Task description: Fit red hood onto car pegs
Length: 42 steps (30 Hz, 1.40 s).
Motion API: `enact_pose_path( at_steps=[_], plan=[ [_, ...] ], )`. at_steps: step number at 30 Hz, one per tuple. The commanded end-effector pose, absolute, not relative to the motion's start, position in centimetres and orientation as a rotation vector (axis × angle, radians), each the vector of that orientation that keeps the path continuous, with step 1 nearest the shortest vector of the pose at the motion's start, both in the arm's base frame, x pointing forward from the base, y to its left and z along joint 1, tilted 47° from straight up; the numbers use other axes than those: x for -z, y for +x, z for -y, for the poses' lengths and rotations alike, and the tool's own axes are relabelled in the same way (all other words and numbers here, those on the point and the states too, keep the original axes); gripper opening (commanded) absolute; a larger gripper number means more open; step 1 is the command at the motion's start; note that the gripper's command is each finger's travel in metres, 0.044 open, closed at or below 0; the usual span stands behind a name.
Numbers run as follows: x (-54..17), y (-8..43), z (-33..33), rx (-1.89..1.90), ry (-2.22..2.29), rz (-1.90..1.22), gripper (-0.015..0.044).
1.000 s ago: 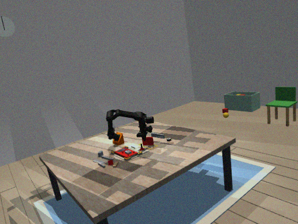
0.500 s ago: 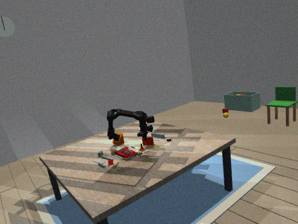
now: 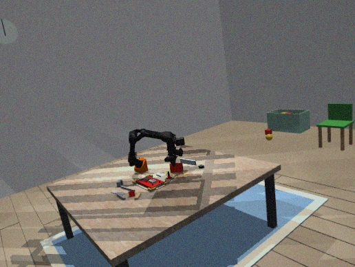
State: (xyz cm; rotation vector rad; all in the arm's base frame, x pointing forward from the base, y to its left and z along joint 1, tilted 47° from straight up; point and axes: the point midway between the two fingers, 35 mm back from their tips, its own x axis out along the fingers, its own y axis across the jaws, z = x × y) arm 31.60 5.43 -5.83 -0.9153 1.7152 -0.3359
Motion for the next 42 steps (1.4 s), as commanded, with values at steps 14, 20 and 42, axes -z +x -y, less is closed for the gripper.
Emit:
enact_pose_path(
  at_steps=[14, 20, 42],
  plan=[
    [7.2, 30.8, -6.9, 0.335, -0.909, -1.714, 0.0000],
    [7.2, 30.7, -7.5, 0.335, -0.909, -1.714, 0.0000],
    [2.0, 31.5, -12.5, 0.328, -0.917, -1.709, 0.0000]
  ],
)
